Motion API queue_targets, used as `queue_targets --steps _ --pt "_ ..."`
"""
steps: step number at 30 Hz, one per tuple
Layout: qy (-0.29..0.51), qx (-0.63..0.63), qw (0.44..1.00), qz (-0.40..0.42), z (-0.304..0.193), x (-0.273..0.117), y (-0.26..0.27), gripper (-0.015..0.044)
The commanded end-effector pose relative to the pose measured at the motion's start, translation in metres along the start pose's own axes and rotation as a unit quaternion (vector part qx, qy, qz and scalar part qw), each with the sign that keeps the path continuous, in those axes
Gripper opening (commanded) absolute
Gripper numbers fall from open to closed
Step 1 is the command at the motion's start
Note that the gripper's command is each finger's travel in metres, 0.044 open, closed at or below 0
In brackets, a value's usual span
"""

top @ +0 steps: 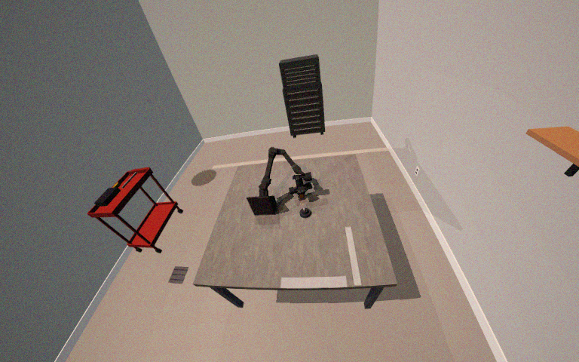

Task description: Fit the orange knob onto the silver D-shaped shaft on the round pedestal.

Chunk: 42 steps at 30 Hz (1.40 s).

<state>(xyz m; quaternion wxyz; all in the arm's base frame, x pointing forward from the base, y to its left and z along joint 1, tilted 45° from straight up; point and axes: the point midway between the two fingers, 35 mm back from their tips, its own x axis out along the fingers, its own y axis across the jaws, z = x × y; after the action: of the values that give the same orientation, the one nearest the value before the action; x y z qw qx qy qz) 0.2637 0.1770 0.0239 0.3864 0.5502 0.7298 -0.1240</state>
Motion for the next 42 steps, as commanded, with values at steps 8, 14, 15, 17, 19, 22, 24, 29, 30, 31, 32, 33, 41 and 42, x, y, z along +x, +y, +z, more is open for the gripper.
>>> queue_targets --steps 8,14,15,17,19,22,24,29,30,31,32,33,41,42 --pt "0.001 0.003 1.000 -0.003 -0.002 0.019 0.001 0.0000" --pt "0.003 0.000 1.000 -0.003 -0.002 0.018 0.001 0.0131" --pt "0.003 0.000 1.000 -0.003 -0.002 0.018 0.001 0.0157" --pt "0.003 0.000 1.000 -0.003 -0.002 0.018 0.001 0.0210" --pt "0.003 0.000 1.000 -0.003 -0.002 0.018 0.001 0.0240" --pt "0.003 0.000 1.000 -0.003 -0.002 0.018 0.001 0.0240" --pt "0.003 0.000 1.000 -0.003 -0.002 0.018 0.001 0.0240" --pt "0.003 0.000 1.000 -0.003 -0.002 0.018 0.001 0.0240" --pt "0.003 0.000 1.000 -0.003 -0.002 0.018 0.001 0.0240" --pt "0.003 0.000 1.000 -0.003 -0.002 0.018 0.001 0.0240" --pt "0.003 0.000 1.000 -0.003 -0.002 0.018 0.001 0.0240" --pt "0.003 0.000 1.000 -0.003 -0.002 0.018 0.001 0.0240" --pt "-0.001 0.003 1.000 -0.004 -0.001 -0.060 0.002 0.0424" --pt "-0.001 0.003 1.000 -0.004 -0.002 -0.063 0.002 0.0440"
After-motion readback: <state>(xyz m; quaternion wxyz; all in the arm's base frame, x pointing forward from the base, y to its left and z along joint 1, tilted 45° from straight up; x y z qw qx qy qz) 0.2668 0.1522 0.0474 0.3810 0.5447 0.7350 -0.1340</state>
